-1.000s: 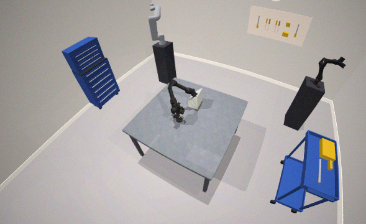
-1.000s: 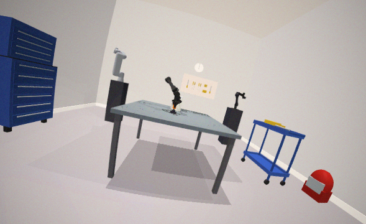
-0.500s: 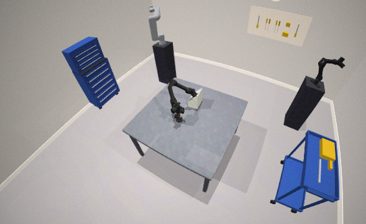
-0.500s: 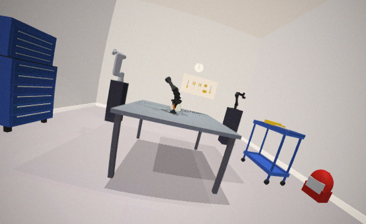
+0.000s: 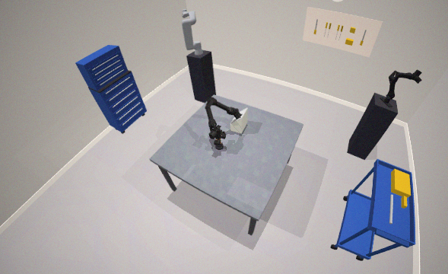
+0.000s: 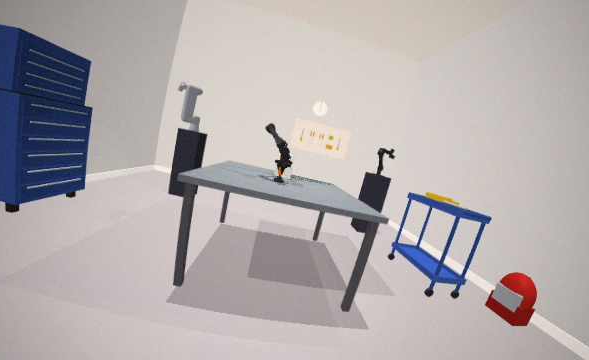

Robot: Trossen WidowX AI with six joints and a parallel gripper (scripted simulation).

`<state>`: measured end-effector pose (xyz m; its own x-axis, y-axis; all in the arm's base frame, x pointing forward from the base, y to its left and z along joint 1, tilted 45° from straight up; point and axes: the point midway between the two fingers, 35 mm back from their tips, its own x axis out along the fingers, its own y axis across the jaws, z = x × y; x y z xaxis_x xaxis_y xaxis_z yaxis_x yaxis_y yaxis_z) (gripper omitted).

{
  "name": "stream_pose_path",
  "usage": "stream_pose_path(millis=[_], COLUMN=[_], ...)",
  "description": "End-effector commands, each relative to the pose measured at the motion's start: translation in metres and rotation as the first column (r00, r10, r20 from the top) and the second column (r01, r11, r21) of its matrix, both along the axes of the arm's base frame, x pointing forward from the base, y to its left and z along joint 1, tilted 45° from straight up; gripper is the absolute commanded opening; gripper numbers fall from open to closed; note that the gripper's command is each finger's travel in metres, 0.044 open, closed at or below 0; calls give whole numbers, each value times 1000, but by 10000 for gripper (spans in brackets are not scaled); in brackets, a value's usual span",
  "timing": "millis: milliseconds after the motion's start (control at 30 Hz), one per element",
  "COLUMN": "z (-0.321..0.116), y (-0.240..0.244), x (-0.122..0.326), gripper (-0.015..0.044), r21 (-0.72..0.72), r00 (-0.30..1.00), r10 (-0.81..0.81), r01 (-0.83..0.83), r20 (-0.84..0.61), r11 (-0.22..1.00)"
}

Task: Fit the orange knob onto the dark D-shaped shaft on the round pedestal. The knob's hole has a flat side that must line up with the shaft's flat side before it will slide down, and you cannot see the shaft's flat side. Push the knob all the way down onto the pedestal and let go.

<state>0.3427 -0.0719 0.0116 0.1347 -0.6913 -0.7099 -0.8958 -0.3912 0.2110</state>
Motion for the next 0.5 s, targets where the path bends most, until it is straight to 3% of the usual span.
stream_pose_path(millis=[0, 133, 300, 467], z=[2, 3, 2, 1], y=[2, 3, 2, 1], x=[1, 1, 1, 0], gripper=[0, 0, 0, 0], r21=[1, -3, -16, -17], r00=[1000, 1000, 980, 978], r10=[3, 21, 141, 149], r01=[-3, -21, -145, -153], r20=[0, -18, -139, -146], r11=[1000, 1000, 989, 988])
